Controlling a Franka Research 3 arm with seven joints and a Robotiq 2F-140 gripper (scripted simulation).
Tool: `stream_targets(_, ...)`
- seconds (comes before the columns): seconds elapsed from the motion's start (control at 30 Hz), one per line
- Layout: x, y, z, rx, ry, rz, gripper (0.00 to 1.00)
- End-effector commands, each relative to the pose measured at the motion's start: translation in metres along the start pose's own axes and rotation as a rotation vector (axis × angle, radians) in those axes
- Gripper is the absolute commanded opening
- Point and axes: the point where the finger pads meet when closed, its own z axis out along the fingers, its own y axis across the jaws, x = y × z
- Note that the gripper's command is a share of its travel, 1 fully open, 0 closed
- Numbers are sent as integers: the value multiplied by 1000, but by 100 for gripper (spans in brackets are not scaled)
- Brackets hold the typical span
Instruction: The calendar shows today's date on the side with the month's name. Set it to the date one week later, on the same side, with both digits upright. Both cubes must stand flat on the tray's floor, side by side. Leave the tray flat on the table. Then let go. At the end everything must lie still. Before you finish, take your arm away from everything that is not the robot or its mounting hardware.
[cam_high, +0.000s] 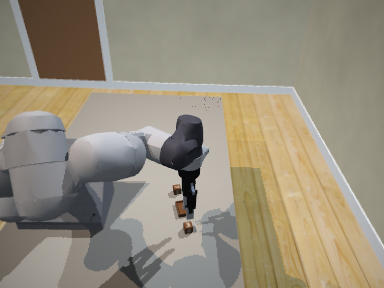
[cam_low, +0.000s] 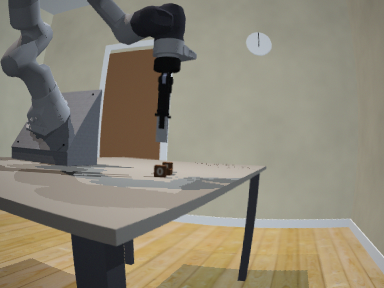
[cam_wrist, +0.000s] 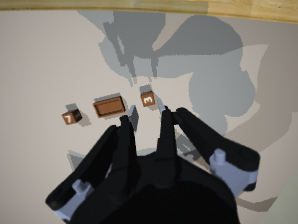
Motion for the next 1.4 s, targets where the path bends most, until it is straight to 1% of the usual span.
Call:
stream_targets(0.0,0,1,-1,0,-1,-9,29)
stream_targets(0.37,0,1,0,0,-1,-9,29)
stream_targets(0.7,0,1,5,0,-2,-9,29)
stream_targets(1.37,0,2,31,0,-2,-9,29)
